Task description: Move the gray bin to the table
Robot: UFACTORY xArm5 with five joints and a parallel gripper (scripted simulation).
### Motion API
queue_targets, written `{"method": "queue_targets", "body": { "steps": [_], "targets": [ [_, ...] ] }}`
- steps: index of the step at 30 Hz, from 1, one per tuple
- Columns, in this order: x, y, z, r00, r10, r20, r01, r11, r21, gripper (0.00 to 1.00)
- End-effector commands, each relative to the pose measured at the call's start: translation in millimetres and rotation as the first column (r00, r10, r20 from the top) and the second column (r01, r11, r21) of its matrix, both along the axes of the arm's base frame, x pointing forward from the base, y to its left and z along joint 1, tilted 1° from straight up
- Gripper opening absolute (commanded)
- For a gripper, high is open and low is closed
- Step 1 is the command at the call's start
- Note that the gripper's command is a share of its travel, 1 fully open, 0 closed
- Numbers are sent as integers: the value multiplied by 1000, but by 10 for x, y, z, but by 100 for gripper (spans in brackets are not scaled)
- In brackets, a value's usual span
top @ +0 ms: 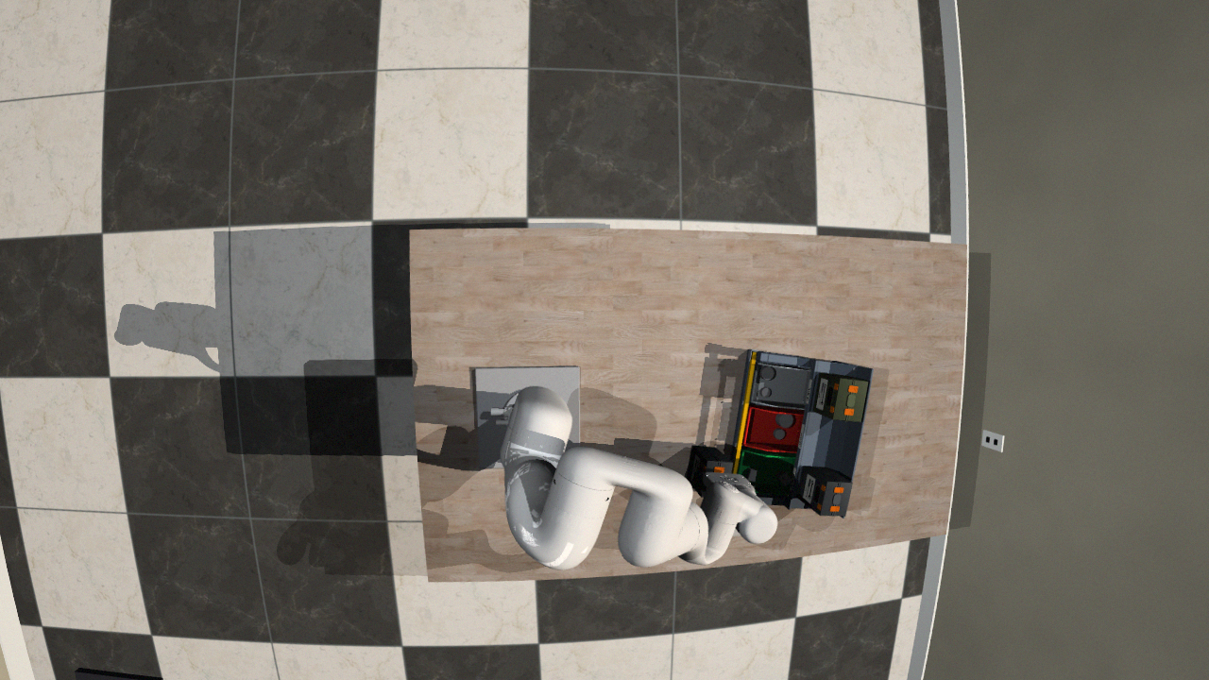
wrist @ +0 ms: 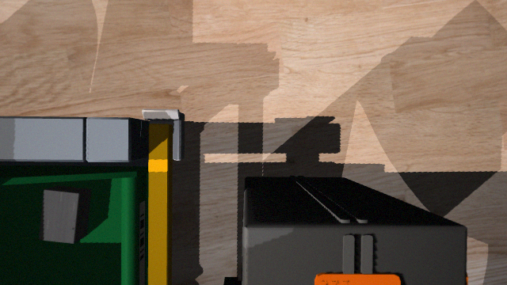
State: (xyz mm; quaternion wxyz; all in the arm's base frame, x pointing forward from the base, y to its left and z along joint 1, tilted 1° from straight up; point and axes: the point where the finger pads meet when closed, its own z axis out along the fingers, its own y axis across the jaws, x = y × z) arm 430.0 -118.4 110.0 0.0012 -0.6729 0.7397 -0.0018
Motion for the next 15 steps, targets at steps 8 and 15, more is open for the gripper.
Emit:
{"method": "queue_targets", "body": {
  "steps": [8, 15],
  "targets": [
    [14, -5, -46, 1000, 0, 1, 0, 1000, -14, 0],
    [14, -6, -83, 1000, 0, 1, 0, 1000, -14, 0]
  ]
}}
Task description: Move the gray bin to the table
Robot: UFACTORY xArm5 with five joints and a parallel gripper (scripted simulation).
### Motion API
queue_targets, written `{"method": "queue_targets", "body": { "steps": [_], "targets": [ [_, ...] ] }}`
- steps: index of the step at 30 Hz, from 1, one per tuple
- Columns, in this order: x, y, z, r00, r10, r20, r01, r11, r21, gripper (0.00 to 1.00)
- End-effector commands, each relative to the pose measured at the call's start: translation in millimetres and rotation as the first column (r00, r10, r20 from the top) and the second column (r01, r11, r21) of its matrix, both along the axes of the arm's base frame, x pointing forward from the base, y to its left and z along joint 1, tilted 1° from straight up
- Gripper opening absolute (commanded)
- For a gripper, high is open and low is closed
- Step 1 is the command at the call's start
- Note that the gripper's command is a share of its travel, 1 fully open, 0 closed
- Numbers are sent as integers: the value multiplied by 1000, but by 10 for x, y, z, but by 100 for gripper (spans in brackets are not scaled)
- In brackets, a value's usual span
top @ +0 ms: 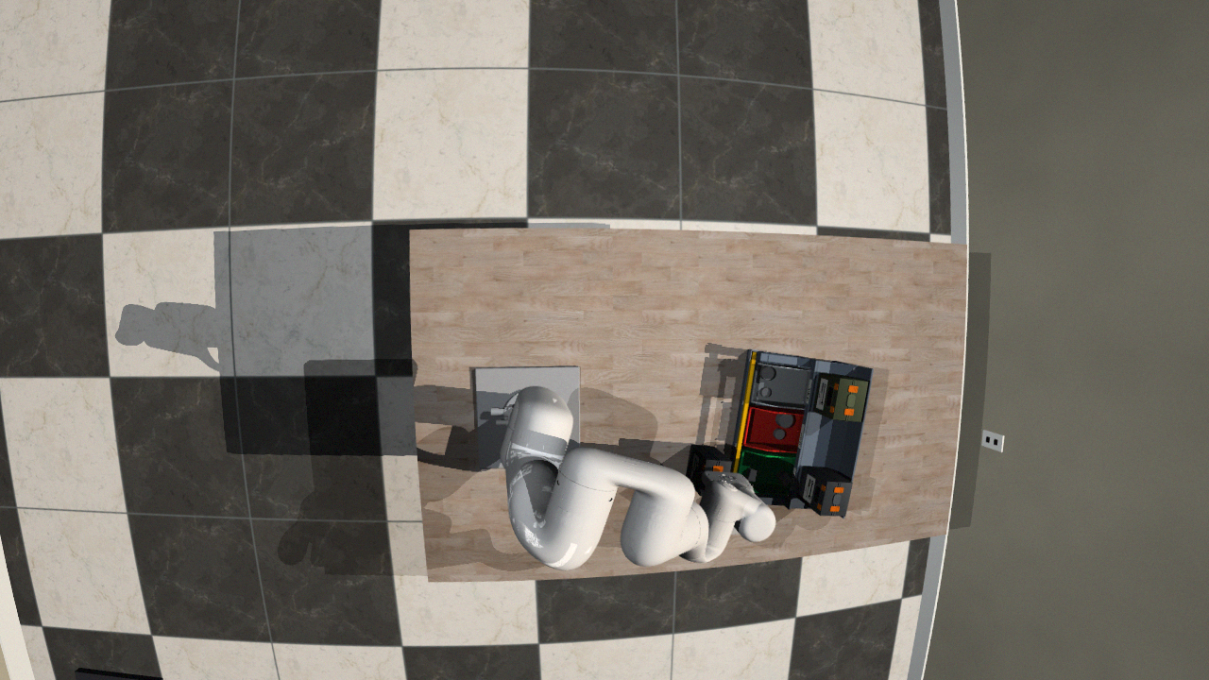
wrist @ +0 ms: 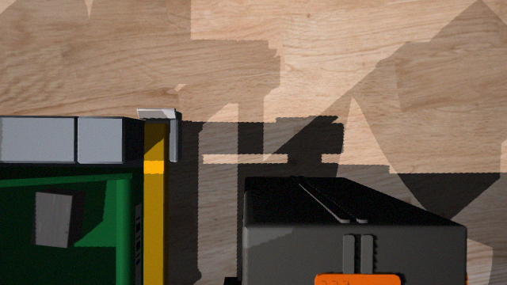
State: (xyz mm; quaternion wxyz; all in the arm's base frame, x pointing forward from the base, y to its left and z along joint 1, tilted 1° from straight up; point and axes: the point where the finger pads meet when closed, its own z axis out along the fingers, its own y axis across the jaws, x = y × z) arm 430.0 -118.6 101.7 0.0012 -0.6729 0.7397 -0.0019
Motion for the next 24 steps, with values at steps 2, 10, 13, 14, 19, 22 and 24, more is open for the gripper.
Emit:
{"method": "queue_targets", "body": {
  "steps": [2, 10, 13, 14, 19, 22, 24],
  "targets": [
    [14, -4, -11, 1000, 0, 1, 0, 1000, -14, 0],
    [14, -5, -31, 1000, 0, 1, 0, 1000, -14, 0],
    [14, -5, -31, 1000, 0, 1, 0, 1000, -14, 0],
    [14, -5, -31, 1000, 0, 1, 0, 1000, -14, 0],
    [14, -5, -31, 1000, 0, 1, 0, 1000, -14, 0],
    [14, -5, -31, 1000, 0, 1, 0, 1000, -14, 0],
    [14, -5, -31, 1000, 0, 1, 0, 1000, -14, 0]
  ]
}}
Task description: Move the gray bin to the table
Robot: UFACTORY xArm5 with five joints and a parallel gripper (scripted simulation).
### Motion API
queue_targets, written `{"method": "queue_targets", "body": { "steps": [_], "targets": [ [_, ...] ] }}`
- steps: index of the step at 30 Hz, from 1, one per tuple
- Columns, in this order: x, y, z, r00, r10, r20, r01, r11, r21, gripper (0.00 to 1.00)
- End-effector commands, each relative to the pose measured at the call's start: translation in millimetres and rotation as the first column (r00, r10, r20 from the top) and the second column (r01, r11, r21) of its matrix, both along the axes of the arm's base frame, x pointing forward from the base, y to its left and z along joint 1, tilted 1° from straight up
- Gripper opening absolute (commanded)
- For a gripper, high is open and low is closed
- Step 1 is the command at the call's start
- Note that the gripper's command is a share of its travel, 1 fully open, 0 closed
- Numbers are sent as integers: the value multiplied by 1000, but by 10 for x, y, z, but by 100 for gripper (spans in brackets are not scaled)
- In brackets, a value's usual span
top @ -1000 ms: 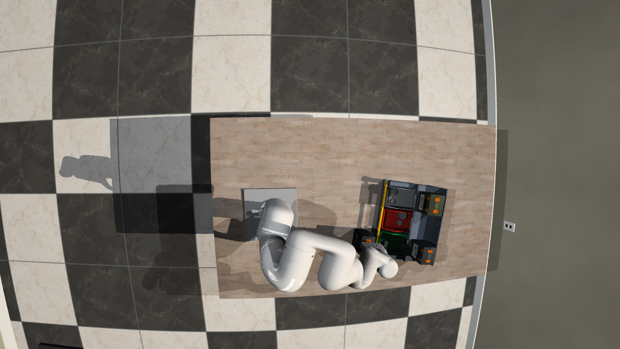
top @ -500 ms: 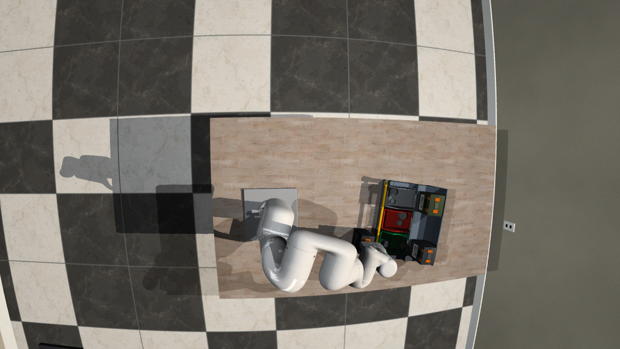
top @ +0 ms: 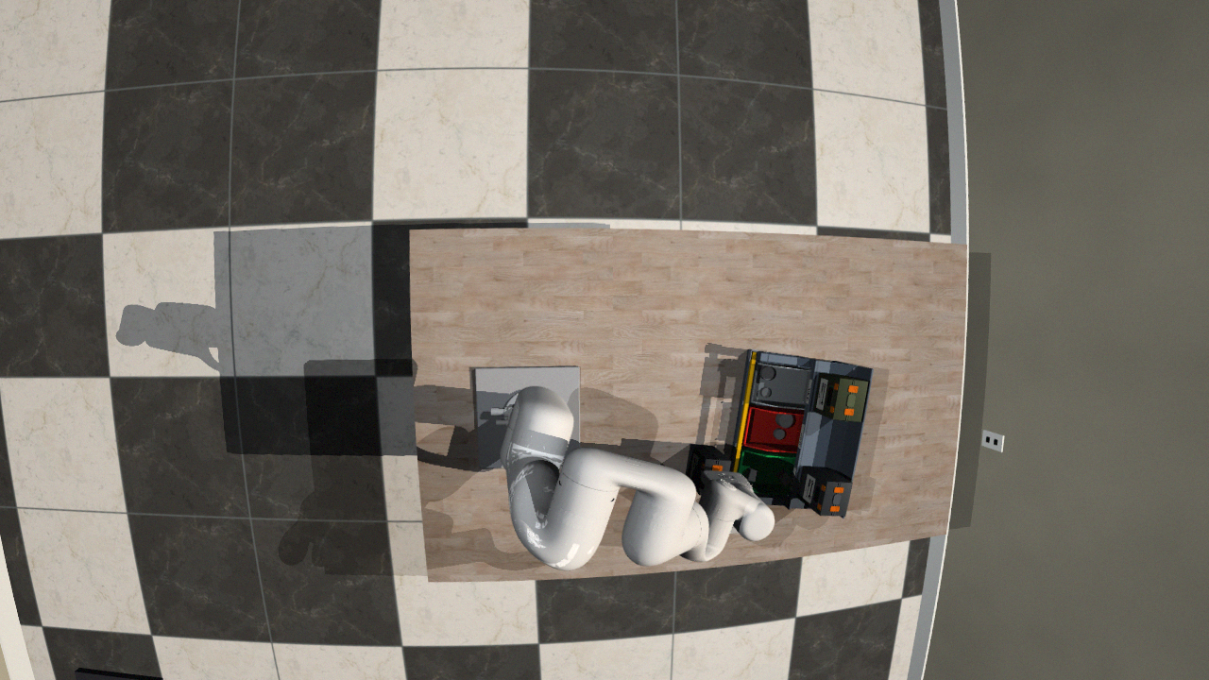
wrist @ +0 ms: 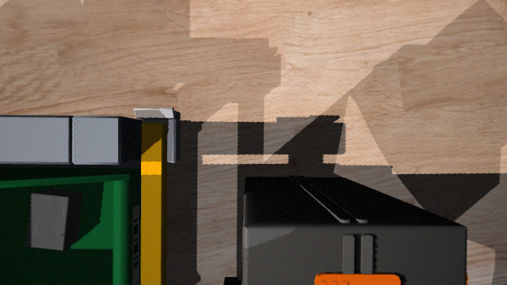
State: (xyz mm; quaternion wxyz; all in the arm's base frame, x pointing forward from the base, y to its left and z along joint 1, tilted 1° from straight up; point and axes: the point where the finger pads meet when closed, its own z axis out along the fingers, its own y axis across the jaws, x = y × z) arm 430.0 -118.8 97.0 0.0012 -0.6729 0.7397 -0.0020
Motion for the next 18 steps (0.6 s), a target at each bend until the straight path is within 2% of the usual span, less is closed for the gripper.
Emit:
{"method": "queue_targets", "body": {
  "steps": [1, 2, 18],
  "targets": [
    [13, -4, 15, 1000, 0, 1, 0, 1000, -14, 0],
    [13, -4, 15, 1000, 0, 4, 0, 1000, -1, 100],
    [13, -4, 15, 1000, 0, 4, 0, 1000, -1, 100]
  ]
}}
